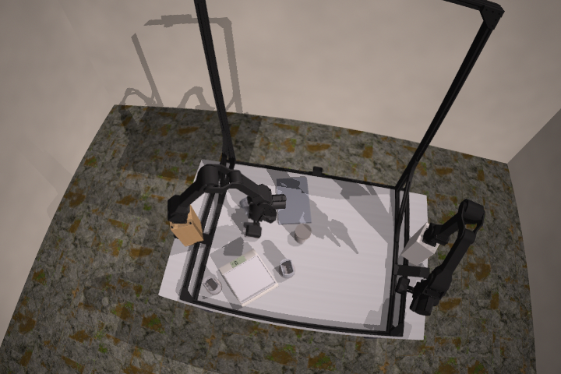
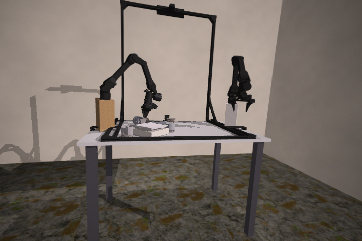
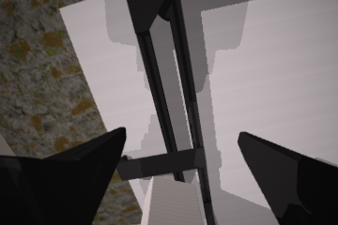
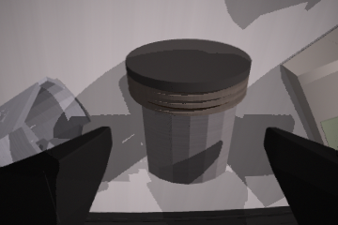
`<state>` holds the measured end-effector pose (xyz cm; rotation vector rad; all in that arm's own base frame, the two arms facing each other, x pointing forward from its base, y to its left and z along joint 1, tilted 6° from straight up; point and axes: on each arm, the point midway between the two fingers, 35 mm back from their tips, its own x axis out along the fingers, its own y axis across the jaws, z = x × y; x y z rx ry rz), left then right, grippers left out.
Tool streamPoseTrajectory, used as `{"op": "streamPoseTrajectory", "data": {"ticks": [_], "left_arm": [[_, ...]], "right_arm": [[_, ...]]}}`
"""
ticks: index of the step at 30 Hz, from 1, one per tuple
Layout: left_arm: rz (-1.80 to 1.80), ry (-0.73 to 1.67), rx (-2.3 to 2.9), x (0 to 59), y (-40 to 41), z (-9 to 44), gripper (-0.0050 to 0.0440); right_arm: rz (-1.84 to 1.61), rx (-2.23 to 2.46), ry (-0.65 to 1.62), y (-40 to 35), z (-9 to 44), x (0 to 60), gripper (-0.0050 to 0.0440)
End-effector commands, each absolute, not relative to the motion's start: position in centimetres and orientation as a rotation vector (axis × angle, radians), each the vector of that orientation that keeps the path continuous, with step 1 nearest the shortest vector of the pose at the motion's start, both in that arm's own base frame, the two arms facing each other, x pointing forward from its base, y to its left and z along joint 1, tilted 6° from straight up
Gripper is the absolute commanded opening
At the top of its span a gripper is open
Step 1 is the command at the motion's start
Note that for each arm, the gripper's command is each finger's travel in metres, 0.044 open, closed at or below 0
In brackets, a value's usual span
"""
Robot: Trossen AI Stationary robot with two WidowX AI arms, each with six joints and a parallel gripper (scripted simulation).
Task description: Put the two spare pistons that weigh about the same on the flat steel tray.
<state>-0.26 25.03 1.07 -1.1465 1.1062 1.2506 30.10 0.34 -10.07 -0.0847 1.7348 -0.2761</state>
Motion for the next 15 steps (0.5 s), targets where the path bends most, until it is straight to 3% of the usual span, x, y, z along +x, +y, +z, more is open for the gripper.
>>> {"op": "streamPoseTrajectory", "data": {"ticks": [1, 15], "left_arm": [[1.248, 1.106, -1.146, -0.2, 25.0, 1.1, 0.0440], [1.248, 1.106, -1.146, -0.2, 25.0, 1.1, 0.0440]], "right_arm": [[-0.278, -0.094, 1.751, 0.1, -11.1, 29.5, 0.0378], [-0.278, -0.094, 1.751, -0.4, -13.0, 29.1, 0.0378]]}}
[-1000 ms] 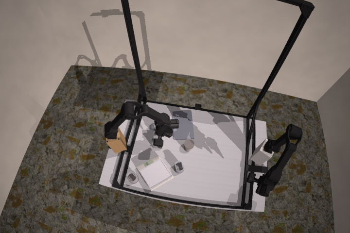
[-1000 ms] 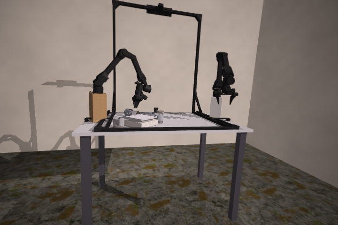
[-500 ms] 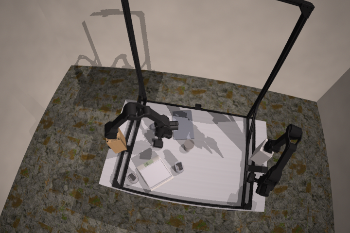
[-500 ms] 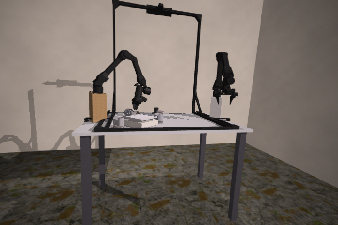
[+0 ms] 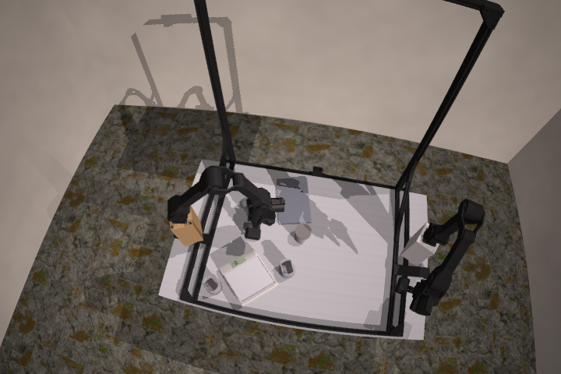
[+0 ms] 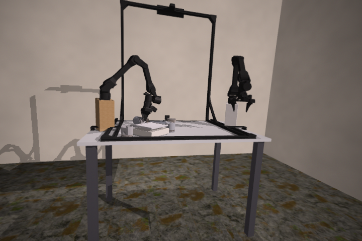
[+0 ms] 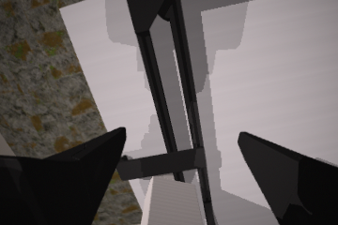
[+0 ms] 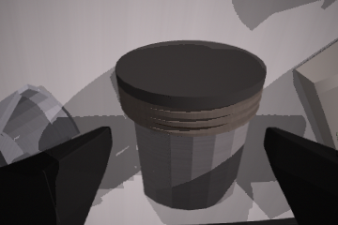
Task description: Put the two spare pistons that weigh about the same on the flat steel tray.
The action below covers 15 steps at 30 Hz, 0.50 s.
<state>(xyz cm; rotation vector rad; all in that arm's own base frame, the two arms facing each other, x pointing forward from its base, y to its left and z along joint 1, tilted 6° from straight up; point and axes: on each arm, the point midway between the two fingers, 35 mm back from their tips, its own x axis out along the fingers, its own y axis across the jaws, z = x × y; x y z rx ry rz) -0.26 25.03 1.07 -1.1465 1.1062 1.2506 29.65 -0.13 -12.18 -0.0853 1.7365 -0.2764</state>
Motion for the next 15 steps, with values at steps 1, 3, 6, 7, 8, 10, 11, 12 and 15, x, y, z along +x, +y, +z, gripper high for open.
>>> {"op": "streamPoseTrajectory", "data": {"ticks": [1, 3, 6, 7, 8, 10, 11, 12, 15], "left_arm": [[1.248, 1.106, -1.146, -0.2, 25.0, 1.1, 0.0440], [1.248, 1.106, -1.146, -0.2, 25.0, 1.1, 0.0440], [1.248, 1.106, -1.146, -0.2, 25.0, 1.1, 0.0440], [1.248, 1.106, -1.146, -0.2, 25.0, 1.1, 0.0440], [1.248, 1.106, -1.146, -0.2, 25.0, 1.1, 0.0440], [1.248, 1.106, -1.146, -0.2, 25.0, 1.1, 0.0440], [1.248, 1.106, -1.146, -0.2, 25.0, 1.1, 0.0440], [1.248, 1.106, -1.146, -0.2, 25.0, 1.1, 0.0440], [1.248, 1.106, -1.146, -0.2, 25.0, 1.1, 0.0440]], "right_arm": [[-0.278, -0.094, 1.751, -0.4, -13.2, 29.1, 0.0378], [-0.278, -0.094, 1.751, -0.5, -13.5, 29.0, 0.0378], [-0.278, -0.094, 1.751, -0.6, -13.8, 28.9, 0.0378], [-0.278, -0.094, 1.751, -0.6, -13.8, 28.9, 0.0378], [-0.278, -0.094, 1.751, -0.6, -14.0, 28.9, 0.0378], [-0.278, -0.094, 1.751, -0.7, -14.3, 28.8, 0.0378], [-0.278, -0.094, 1.751, -0.7, -14.4, 28.8, 0.0378], [-0.278, -0.094, 1.751, -0.7, -14.6, 28.8, 0.0378], [-0.277, -0.095, 1.752, -0.8, -15.0, 28.7, 0.0378]]}}
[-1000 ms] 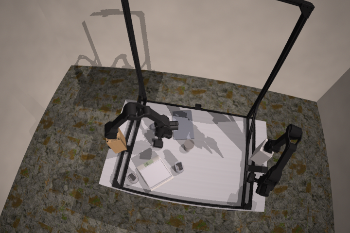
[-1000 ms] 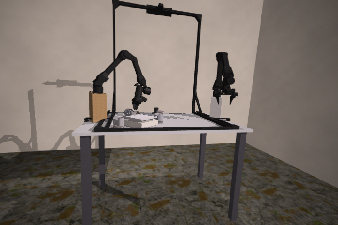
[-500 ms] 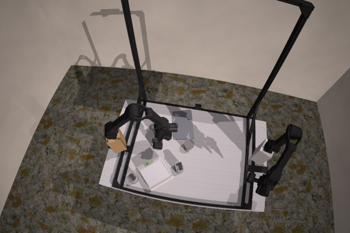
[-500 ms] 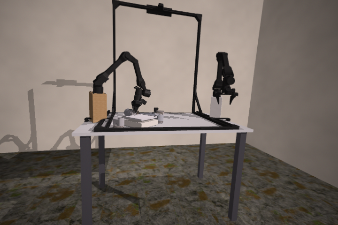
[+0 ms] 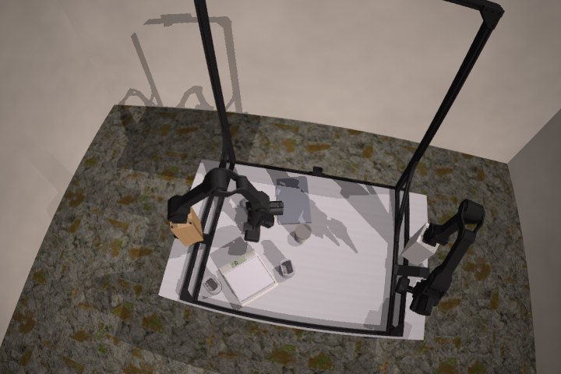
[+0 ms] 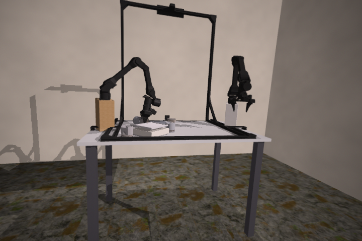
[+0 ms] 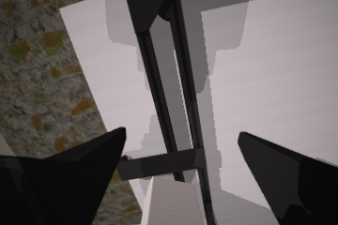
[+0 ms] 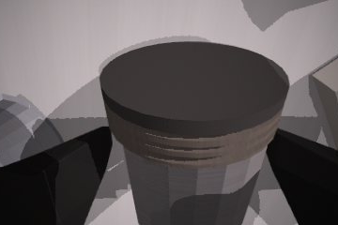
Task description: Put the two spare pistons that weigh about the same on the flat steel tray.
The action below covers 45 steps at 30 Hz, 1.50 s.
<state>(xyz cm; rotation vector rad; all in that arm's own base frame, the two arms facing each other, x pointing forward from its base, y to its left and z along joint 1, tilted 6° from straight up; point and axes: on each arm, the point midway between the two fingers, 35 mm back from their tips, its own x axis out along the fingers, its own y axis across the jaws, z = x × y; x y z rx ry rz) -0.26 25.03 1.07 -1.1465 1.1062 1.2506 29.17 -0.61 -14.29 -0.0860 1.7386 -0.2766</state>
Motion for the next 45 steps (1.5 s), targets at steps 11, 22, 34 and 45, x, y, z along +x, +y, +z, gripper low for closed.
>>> {"op": "streamPoseTrajectory", "data": {"ticks": [11, 22, 34, 45], "left_arm": [[1.248, 1.106, -1.146, -0.2, 25.0, 1.1, 0.0440], [1.248, 1.106, -1.146, -0.2, 25.0, 1.1, 0.0440], [1.248, 1.106, -1.146, -0.2, 25.0, 1.1, 0.0440], [1.248, 1.106, -1.146, -0.2, 25.0, 1.1, 0.0440]], "right_arm": [[-0.276, -0.096, 1.752, -0.8, -15.0, 28.7, 0.0158], [-0.276, -0.096, 1.752, -0.8, -15.0, 28.7, 0.0158], [-0.276, -0.096, 1.752, -0.8, -14.3, 28.6, 0.0158], [-0.276, -0.096, 1.752, -0.6, -12.8, 28.6, 0.0158]]}}
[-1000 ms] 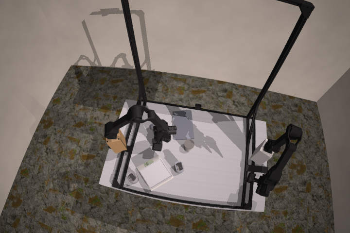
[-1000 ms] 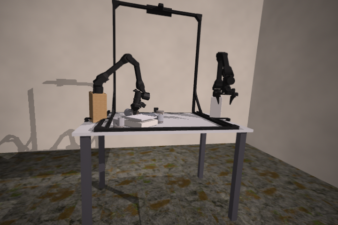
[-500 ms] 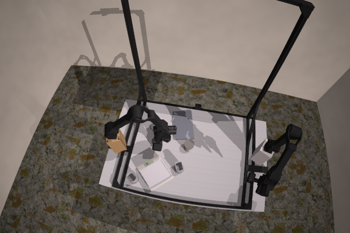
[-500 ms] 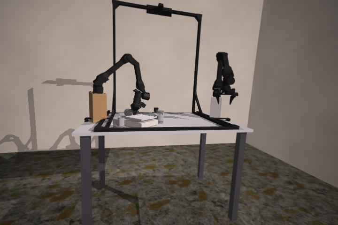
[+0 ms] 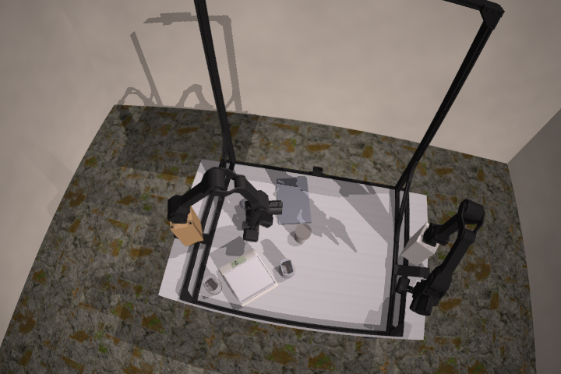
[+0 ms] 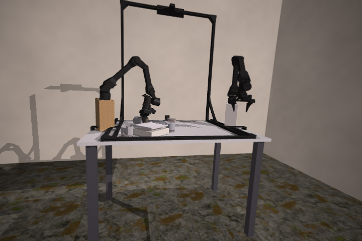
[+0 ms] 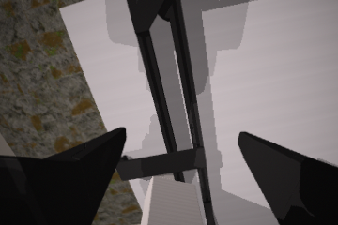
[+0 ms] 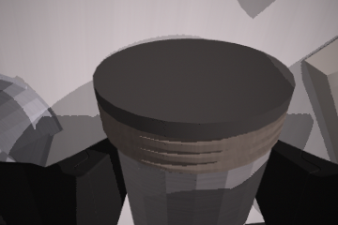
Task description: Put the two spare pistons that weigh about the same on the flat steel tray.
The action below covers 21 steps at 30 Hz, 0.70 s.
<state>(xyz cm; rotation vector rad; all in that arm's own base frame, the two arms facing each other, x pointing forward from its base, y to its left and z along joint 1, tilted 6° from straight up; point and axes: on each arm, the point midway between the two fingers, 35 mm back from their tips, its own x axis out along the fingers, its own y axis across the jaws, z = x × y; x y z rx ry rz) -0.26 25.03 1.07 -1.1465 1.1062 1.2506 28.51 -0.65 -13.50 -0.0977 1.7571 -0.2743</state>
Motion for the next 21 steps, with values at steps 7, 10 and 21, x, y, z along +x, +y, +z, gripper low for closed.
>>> {"op": "streamPoseTrajectory", "data": {"ticks": [7, 10, 21], "left_arm": [[1.248, 1.106, -1.146, -0.2, 25.0, 1.1, 0.0440], [1.248, 1.106, -1.146, -0.2, 25.0, 1.1, 0.0440], [1.248, 1.106, -1.146, -0.2, 25.0, 1.1, 0.0440]], "right_arm": [[-0.276, -0.096, 1.752, -0.5, -11.7, 28.6, 0.0158], [-0.276, -0.096, 1.752, -0.4, -11.2, 28.6, 0.0158], [-0.276, -0.096, 1.752, -0.2, -9.7, 28.5, 0.0158]]}}
